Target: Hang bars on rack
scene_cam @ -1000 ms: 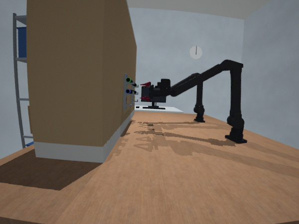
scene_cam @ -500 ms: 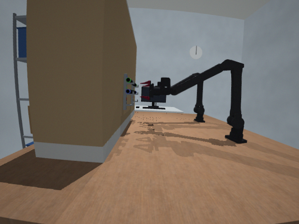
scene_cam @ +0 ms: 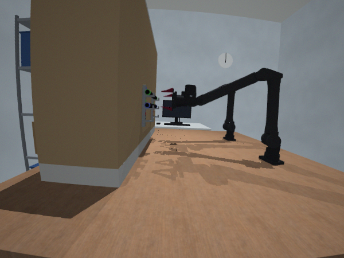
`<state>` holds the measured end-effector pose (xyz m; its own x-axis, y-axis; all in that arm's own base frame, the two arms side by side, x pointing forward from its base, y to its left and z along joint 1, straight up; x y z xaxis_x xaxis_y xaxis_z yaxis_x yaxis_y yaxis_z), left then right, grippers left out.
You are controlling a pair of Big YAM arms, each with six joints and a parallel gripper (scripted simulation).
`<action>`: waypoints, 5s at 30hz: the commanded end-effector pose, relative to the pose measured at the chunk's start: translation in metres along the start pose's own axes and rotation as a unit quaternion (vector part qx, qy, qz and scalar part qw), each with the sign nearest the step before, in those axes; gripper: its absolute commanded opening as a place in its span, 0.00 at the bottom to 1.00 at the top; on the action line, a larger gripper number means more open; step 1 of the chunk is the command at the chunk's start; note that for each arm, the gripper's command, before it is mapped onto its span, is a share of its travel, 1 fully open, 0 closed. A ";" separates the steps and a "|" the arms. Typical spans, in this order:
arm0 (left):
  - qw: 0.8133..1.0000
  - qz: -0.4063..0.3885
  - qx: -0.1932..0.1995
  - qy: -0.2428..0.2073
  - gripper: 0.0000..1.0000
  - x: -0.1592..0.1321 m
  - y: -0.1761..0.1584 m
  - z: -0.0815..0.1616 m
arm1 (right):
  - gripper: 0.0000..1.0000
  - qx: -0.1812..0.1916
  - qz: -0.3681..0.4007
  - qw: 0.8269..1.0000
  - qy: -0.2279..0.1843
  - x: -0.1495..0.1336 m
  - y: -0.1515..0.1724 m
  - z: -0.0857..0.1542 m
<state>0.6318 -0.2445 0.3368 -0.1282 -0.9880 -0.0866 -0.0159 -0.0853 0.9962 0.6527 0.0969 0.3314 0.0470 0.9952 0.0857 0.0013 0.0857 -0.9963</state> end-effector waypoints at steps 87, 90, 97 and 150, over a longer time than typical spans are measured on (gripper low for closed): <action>0.999 0.019 0.028 0.007 0.96 -0.013 0.075 -0.002 | 0.96 -0.040 -0.016 0.999 0.001 0.000 -0.089 -0.006; 0.999 0.018 0.027 0.007 0.94 -0.012 0.071 -0.002 | 0.95 -0.041 -0.016 0.999 0.001 -0.001 -0.085 -0.006; 0.999 0.018 0.027 0.006 0.91 -0.011 0.063 -0.002 | 0.92 -0.041 -0.016 0.999 0.001 -0.002 -0.078 -0.006; 1.000 0.013 0.012 0.004 0.64 0.000 -0.001 -0.001 | 0.64 -0.006 -0.008 1.000 0.005 -0.012 -0.016 -0.006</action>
<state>0.6308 -0.2435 0.3258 -0.1261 -0.9881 -0.0886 -0.0053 -0.0886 0.9961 0.6543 0.0915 0.3468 0.0473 0.9952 0.0854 -0.0002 0.0855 -0.9963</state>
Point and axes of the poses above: on each arm, the point where the finger pads meet when closed, its own z axis back along the fingers, its own y axis across the jaws, x = y × z, the point moved 2 cm from there along z, back along the fingers, and after that the axes turned 5 degrees about -z, right-handed, at the moved point
